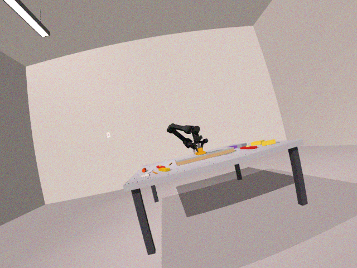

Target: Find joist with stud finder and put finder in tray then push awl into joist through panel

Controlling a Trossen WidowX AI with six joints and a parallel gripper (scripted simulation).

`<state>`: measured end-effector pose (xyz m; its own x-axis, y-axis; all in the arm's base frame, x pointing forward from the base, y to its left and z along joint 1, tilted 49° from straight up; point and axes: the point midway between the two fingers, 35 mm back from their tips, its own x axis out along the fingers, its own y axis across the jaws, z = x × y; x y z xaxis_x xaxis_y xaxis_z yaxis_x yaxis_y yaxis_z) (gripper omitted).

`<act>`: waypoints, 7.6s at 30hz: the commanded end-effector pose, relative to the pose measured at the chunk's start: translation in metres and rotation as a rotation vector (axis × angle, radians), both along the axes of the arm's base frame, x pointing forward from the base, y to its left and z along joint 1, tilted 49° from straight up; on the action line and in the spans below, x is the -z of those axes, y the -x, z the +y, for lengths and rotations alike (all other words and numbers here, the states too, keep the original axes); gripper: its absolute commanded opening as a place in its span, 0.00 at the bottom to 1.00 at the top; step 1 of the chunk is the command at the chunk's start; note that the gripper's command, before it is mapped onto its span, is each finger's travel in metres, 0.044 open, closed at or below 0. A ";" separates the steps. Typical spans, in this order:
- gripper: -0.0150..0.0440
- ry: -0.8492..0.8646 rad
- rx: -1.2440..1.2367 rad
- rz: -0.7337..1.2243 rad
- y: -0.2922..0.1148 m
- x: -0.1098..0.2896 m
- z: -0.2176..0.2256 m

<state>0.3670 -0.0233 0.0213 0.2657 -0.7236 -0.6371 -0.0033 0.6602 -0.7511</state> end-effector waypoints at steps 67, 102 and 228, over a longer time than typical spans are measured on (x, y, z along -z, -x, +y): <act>0.25 -0.014 0.002 -0.006 0.000 0.154 0.140; 0.25 -0.012 0.002 -0.005 0.000 0.134 0.121; 0.25 0.003 0.002 -0.002 -0.001 -0.132 -0.116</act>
<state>0.3679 -0.1348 0.1484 0.2669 -0.7236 -0.6366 -0.0035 0.6598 -0.7514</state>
